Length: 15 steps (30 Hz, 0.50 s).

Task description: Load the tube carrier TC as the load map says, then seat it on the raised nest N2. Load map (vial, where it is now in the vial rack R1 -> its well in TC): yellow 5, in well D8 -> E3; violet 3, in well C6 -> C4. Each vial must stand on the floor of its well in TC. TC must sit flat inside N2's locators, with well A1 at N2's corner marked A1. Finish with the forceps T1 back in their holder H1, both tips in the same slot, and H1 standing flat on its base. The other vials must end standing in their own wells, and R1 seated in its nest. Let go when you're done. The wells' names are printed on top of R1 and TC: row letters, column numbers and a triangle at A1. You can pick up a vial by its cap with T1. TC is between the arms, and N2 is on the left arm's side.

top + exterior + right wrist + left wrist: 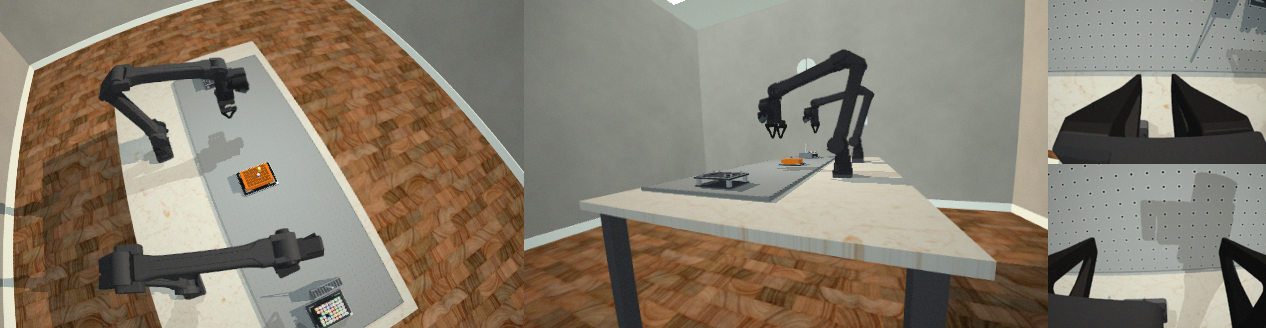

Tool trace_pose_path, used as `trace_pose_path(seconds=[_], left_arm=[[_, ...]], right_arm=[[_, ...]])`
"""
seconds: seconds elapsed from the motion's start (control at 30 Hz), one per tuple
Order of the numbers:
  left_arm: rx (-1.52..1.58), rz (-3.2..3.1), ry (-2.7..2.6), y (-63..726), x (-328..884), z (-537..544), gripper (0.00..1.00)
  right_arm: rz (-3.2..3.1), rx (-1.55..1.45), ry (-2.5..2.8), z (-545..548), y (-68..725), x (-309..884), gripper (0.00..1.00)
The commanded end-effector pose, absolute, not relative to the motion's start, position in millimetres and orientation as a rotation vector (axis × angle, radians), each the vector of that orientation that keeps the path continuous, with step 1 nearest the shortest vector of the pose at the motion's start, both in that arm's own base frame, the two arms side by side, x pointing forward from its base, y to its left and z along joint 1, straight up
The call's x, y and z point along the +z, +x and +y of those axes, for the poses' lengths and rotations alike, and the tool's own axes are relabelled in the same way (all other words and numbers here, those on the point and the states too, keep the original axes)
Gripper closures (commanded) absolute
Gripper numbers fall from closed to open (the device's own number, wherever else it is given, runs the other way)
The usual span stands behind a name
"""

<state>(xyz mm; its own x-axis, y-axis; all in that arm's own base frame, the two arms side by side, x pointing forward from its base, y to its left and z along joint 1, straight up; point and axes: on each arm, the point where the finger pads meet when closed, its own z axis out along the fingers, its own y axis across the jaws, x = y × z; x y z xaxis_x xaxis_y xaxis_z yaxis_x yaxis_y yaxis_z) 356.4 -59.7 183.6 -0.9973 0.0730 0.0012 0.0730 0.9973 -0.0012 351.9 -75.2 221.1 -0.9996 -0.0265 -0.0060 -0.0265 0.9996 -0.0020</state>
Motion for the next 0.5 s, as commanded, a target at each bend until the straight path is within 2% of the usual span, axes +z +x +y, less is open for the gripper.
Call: trace_pose_path(seconds=[0.0, 0.47], left_arm=[[0.0, -3.149, -0.073, 362, 180, -68, 0.0], [0.01, -3.166, -0.073, 370, 166, -123, 0.0]], right_arm=[[3.106, -0.012, -0.019, -78, 360, 233, 0.76], [3.106, -0.012, -0.019, -78, 360, 233, 0.76]])
